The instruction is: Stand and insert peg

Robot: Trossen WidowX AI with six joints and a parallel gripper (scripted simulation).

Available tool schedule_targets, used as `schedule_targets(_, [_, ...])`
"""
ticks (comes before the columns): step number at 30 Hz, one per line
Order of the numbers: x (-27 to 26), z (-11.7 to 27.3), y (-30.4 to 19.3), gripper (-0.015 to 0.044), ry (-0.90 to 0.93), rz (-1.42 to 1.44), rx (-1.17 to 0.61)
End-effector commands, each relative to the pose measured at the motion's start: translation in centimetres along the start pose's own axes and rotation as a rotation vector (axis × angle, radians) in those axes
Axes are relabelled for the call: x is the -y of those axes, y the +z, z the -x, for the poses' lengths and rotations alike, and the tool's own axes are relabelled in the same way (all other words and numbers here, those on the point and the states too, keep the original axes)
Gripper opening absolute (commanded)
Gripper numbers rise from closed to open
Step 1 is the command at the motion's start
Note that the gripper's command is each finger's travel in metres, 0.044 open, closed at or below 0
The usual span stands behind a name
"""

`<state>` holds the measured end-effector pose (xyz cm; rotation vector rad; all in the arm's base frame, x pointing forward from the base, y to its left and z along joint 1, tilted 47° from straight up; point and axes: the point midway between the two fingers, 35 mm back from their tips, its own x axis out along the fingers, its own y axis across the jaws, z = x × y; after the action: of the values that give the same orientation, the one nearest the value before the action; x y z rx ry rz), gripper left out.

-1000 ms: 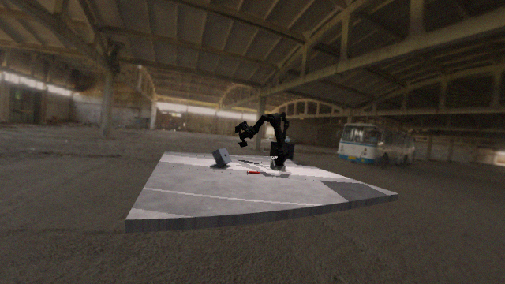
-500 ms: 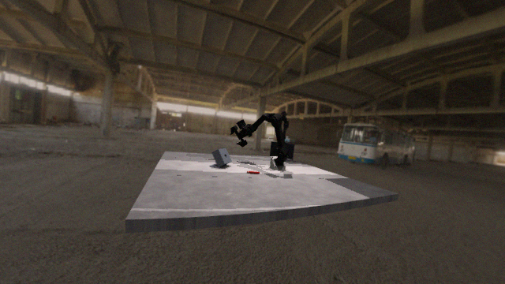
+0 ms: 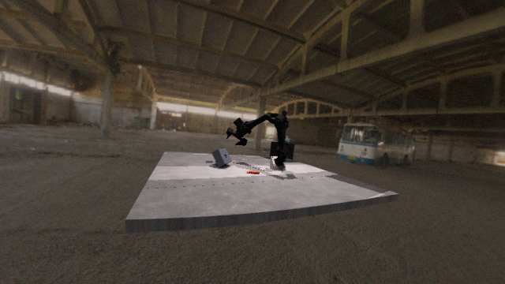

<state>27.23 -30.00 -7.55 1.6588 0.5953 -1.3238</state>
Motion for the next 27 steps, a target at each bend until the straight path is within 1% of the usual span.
schedule_targets(1, [-1.0,1.4,-2.0,0.0440,-0.001,0.124,-0.060])
schedule_targets(10, [-1.8,4.2,-6.1,0.0440,-0.013,0.375,-0.188])
schedule_targets(17, [-2.2,6.7,-8.9,0.0440,0.037,0.504,-0.274])
schedule_targets(27, [-1.2,9.7,-14.2,0.0440,0.022,0.751,-0.447])
